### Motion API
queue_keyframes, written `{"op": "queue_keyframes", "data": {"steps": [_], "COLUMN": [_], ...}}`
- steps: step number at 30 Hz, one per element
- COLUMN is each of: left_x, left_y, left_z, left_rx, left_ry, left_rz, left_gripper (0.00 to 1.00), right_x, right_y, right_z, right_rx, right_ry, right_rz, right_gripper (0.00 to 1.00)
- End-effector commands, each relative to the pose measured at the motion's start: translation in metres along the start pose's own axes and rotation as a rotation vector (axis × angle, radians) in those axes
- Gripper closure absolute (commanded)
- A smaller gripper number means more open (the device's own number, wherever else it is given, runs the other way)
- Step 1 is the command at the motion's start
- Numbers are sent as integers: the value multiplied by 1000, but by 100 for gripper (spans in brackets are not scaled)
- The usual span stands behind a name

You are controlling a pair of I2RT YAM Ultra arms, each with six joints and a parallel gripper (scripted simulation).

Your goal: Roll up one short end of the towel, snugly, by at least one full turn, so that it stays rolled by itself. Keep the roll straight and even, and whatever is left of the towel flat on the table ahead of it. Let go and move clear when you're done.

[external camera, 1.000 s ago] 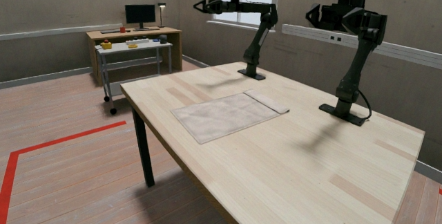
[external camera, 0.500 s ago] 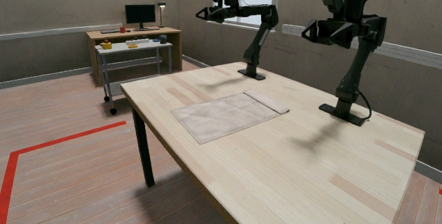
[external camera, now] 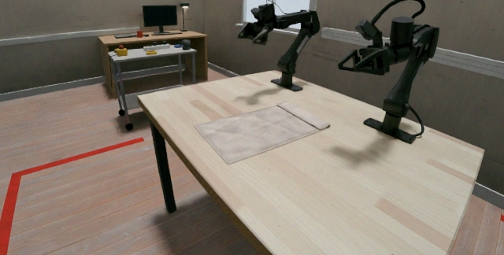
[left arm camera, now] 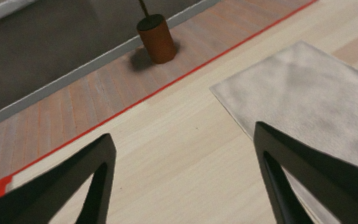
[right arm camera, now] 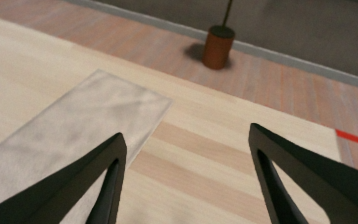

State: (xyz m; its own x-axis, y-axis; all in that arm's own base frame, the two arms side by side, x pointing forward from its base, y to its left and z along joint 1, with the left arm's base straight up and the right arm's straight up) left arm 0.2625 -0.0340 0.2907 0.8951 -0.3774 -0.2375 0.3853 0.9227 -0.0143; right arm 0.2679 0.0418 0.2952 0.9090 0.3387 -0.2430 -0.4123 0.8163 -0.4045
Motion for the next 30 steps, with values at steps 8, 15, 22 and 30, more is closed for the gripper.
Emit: {"op": "queue_keyframes", "data": {"steps": [8, 15, 22, 30], "left_x": [-8, -3, 2, 8], "left_y": [-41, -74, -100, -125], "left_z": [-54, -103, -139, -170], "left_rx": [249, 404, 520, 618], "left_ry": [144, 271, 366, 448], "left_rz": [-319, -530, -686, -821], "left_gripper": [28, 34, 39, 44], "right_x": [-5, 0, 6, 12], "right_y": [71, 124, 166, 203], "right_z": [-31, -59, -80, -96], "right_rx": [-233, -379, -489, -582], "right_ry": [9, 43, 69, 92], "right_rz": [328, 553, 721, 865], "right_gripper": [28, 34, 39, 44]}}
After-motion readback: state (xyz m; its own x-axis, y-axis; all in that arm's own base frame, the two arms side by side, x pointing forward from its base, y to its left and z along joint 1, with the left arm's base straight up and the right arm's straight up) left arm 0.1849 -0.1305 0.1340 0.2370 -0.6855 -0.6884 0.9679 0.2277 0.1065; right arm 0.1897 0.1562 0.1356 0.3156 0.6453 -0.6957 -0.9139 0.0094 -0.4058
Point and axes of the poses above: on each arm, the point where the finger pads meet when closed, its own x axis out along the fingers, its own y axis across the jaws, z = x × y, the point moved 7 cm from there along -x, back along the fingers, and after that the axes turned 13 degrees about -x, right-handed, at the moved point
